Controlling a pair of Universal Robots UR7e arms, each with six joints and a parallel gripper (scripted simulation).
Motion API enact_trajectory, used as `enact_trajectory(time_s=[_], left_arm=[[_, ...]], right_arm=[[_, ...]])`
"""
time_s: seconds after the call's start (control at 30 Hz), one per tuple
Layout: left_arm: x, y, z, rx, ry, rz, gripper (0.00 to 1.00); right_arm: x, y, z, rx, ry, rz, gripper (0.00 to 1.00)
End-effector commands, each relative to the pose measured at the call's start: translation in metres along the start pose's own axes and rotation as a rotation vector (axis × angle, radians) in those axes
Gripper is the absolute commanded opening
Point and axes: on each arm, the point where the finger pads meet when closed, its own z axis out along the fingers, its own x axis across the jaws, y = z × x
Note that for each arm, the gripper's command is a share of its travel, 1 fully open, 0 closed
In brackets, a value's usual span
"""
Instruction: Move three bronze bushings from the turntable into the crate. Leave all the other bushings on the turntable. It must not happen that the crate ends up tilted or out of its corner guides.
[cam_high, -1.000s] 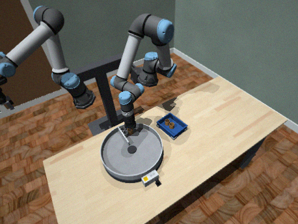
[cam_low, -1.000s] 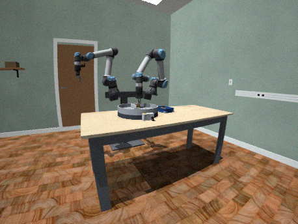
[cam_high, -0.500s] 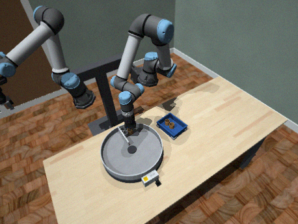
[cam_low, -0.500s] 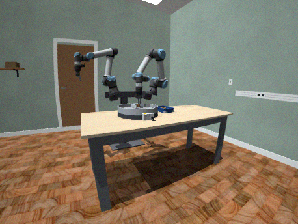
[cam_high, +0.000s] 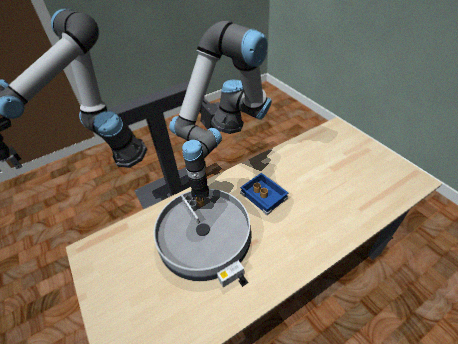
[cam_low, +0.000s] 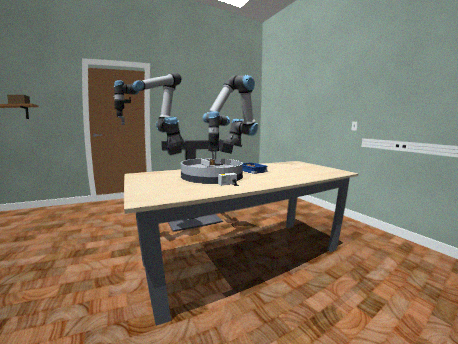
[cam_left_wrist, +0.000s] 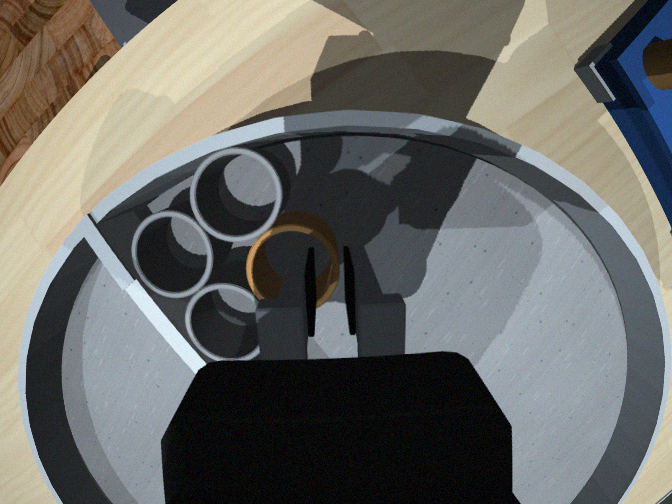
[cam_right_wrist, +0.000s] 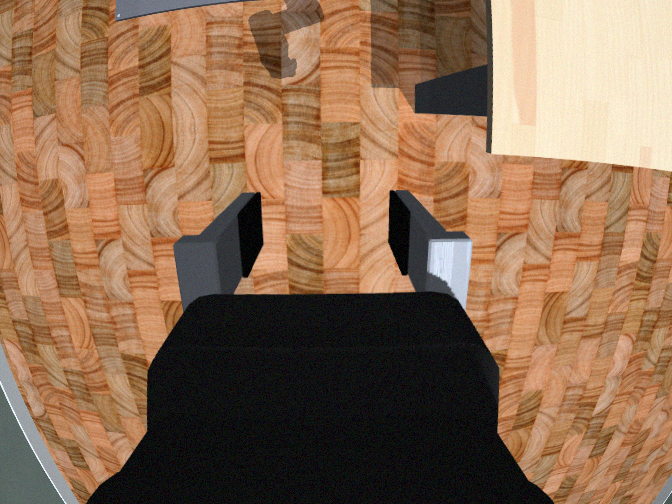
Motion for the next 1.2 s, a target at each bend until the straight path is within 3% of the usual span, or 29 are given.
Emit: enact_trajectory(time_s=[0.0, 0.73, 1.17], left_arm=[[0.001, -0.001, 0.001, 0.001, 0.001, 0.0, 0.36], [0.002, -0.002, 0.024, 0.002, 0.002, -0.001, 0.36], [0.002, -0.001, 0.025, 0.001, 0.001, 0.0, 0.36]], right_arm=[[-0.001, -0.001, 0.0, 0.0, 0.0, 0.001, 1.0], [-0.001, -0.001, 0.0, 0.0, 0.0, 0.001, 1.0], [-0.001, -0.001, 0.0, 0.0, 0.0, 0.001, 1.0]])
